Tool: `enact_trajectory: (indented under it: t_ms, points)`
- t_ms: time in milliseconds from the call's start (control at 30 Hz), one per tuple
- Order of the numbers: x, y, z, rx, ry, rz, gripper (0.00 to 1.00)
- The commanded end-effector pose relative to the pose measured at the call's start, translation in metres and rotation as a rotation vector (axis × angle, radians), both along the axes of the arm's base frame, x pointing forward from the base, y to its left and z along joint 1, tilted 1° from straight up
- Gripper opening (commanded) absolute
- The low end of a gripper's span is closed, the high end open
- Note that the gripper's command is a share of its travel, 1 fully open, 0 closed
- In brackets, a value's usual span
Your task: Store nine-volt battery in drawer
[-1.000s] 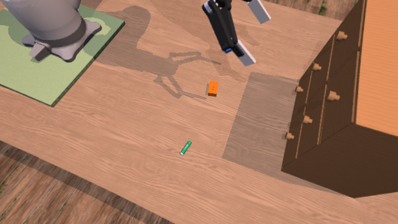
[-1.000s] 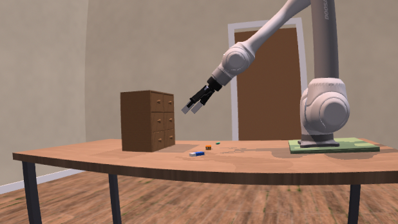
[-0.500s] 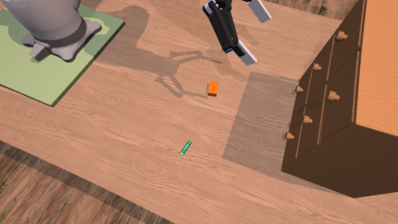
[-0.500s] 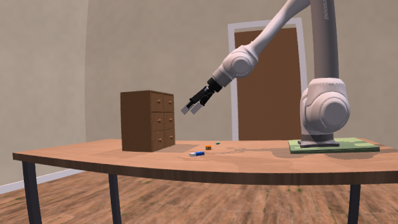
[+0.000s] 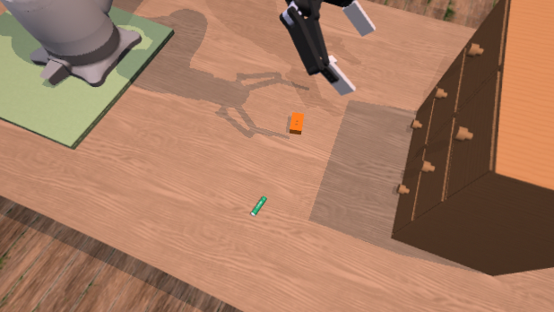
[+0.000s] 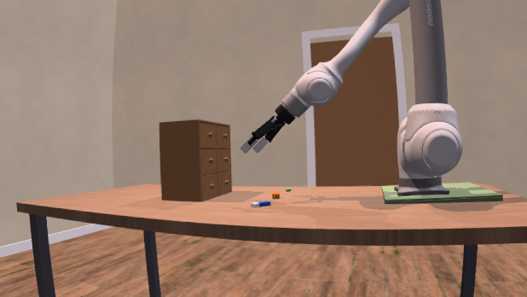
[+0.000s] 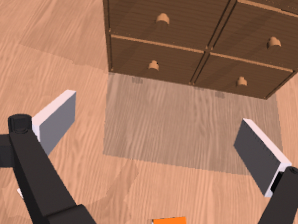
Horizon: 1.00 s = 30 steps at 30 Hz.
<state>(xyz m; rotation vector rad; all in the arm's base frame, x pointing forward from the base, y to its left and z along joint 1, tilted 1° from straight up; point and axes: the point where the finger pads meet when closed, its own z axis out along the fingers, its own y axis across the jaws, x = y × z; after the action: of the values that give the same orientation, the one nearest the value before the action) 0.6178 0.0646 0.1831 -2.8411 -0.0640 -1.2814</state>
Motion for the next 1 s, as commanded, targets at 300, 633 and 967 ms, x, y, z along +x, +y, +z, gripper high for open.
enact_trajectory:
  t_ms: [300,633,967]
  points:
    - [0.003,0.002,0.000,-0.014,-0.032,-0.018,1.00]
    - [0.007,0.007,-0.003,-0.001,-0.086,-0.006,1.00]
    - [0.018,0.008,-0.013,0.006,-0.209,-0.006,1.00]
